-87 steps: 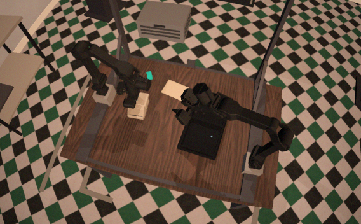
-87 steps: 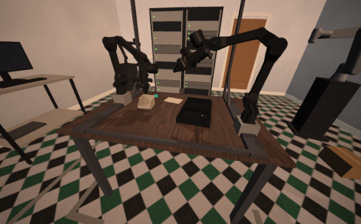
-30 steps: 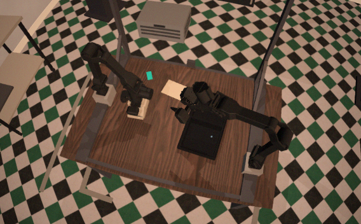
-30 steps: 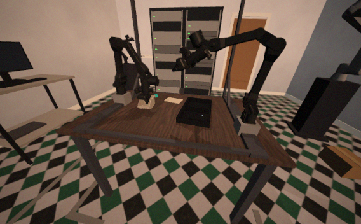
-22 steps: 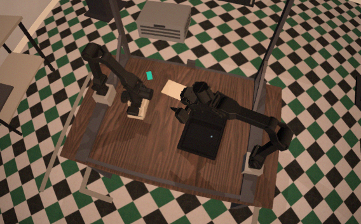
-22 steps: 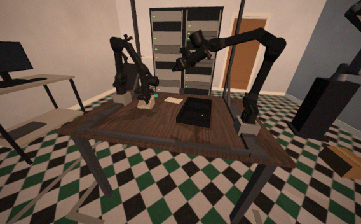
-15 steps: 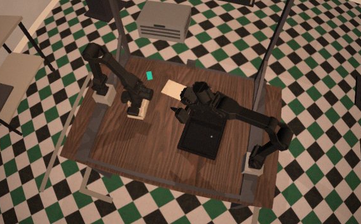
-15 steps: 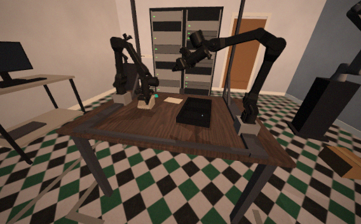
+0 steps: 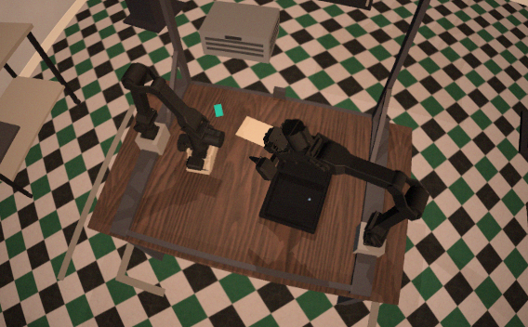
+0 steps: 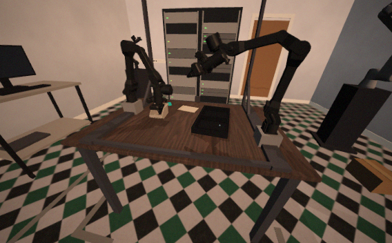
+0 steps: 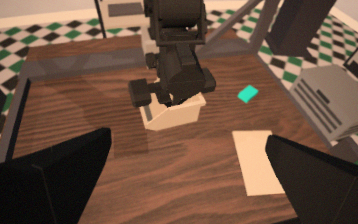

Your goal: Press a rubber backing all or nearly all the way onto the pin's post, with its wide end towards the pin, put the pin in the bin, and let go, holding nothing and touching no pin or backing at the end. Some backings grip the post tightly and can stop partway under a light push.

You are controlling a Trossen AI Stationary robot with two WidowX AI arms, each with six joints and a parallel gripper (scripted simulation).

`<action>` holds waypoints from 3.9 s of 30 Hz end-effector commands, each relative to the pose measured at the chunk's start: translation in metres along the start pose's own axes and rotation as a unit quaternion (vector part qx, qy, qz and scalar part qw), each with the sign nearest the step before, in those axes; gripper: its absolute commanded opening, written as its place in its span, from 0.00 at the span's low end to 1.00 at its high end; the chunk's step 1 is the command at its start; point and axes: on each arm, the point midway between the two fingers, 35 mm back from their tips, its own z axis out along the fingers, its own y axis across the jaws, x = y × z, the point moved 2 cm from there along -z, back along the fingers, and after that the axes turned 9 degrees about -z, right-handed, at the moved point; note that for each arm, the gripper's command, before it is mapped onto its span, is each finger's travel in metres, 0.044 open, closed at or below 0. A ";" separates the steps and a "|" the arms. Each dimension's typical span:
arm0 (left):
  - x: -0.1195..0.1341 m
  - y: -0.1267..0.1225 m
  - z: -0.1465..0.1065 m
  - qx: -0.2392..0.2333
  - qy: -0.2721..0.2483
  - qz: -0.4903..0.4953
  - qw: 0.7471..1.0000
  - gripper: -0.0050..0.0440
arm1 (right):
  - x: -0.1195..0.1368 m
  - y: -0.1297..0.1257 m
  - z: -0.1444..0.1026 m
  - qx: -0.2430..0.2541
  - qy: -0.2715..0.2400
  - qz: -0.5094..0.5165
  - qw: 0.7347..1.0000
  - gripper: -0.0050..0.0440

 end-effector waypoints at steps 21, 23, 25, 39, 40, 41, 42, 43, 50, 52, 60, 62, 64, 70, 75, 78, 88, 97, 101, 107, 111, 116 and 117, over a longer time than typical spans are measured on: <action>-0.007 -0.001 -0.005 0.002 -0.011 -0.001 1.000 1.00 | 0.008 0.002 -0.009 -0.005 0.018 -0.001 1.000 0.29; -0.007 -0.001 -0.005 0.002 -0.011 -0.001 1.000 1.00 | 0.008 0.002 -0.009 -0.005 0.018 -0.001 1.000 0.29; -0.007 -0.001 -0.005 0.002 -0.011 -0.001 1.000 1.00 | 0.008 0.002 -0.015 -0.005 0.018 -0.001 1.000 0.29; -0.007 -0.001 -0.005 0.002 -0.011 -0.001 1.000 1.00 | 0.006 0.002 -0.088 -0.005 0.018 0.000 1.000 0.29; -0.007 -0.001 -0.005 0.002 -0.011 -0.001 1.000 1.00 | 0.006 0.002 -0.088 -0.005 0.018 0.000 1.000 0.29; -0.007 -0.001 -0.005 0.002 -0.011 -0.001 1.000 1.00 | 0.006 0.002 -0.088 -0.005 0.018 0.000 1.000 0.33; -0.007 -0.001 -0.005 0.002 -0.011 -0.001 1.000 1.00 | 0.007 0.003 -0.089 -0.004 0.021 -0.003 1.000 0.38; -0.007 -0.001 -0.005 0.002 -0.011 -0.001 1.000 1.00 | 0.008 0.004 -0.090 -0.004 0.027 -0.006 1.000 0.43; -0.007 -0.001 -0.005 0.002 -0.011 -0.001 1.000 1.00 | 0.003 0.008 -0.095 -0.014 0.050 -0.162 0.985 0.78; -0.007 -0.001 -0.005 0.002 -0.011 -0.001 1.000 1.00 | 0.001 0.008 -0.097 -0.020 0.055 -0.218 0.974 0.87; -0.007 -0.001 -0.005 0.002 -0.011 -0.001 1.000 1.00 | -0.004 0.007 -0.100 -0.042 0.063 -0.388 0.919 1.00; -0.007 -0.001 -0.005 0.002 -0.011 -0.001 1.000 1.00 | -0.006 0.006 -0.101 -0.049 0.065 -0.439 0.895 1.00; -0.007 -0.001 -0.005 0.002 -0.011 -0.001 1.000 1.00 | -0.008 0.006 -0.102 -0.057 0.066 -0.485 0.870 1.00; -0.007 -0.001 -0.005 0.002 -0.011 -0.001 1.000 1.00 | -0.013 0.005 -0.104 -0.080 0.064 -0.618 0.779 1.00; -0.007 -0.001 -0.005 0.002 -0.011 -0.001 1.000 1.00 | -0.016 0.004 -0.105 -0.093 0.060 -0.682 0.723 1.00; -0.007 -0.001 -0.005 0.002 -0.011 -0.001 1.000 1.00 | -0.019 0.003 -0.106 -0.107 0.054 -0.748 0.653 1.00; -0.007 -0.001 -0.005 0.002 -0.011 -0.001 1.000 1.00 | -0.026 0.001 -0.108 -0.144 0.026 -0.892 0.427 1.00; -0.007 -0.001 -0.005 0.002 -0.011 -0.001 1.000 1.00 | -0.032 -0.001 -0.109 -0.166 -0.005 -0.957 0.240 1.00; -0.007 -0.001 -0.005 0.002 -0.011 -0.001 1.000 1.00 | -0.035 -0.001 -0.109 -0.174 -0.024 -0.974 0.142 1.00; -0.007 -0.001 -0.005 0.002 -0.011 -0.001 1.000 1.00 | -0.037 -0.002 -0.109 -0.178 -0.038 -0.980 0.077 1.00; -0.007 -0.001 -0.005 0.002 -0.011 -0.001 1.000 1.00 | -0.036 -0.002 -0.110 -0.178 -0.040 -0.981 0.066 1.00; -0.007 -0.001 -0.005 0.002 -0.011 -0.001 1.000 1.00 | -0.036 -0.001 -0.110 -0.177 -0.041 -0.981 0.066 1.00; -0.007 -0.001 -0.005 0.002 -0.011 -0.001 1.000 1.00 | -0.036 -0.001 -0.110 -0.177 -0.040 -0.981 0.067 1.00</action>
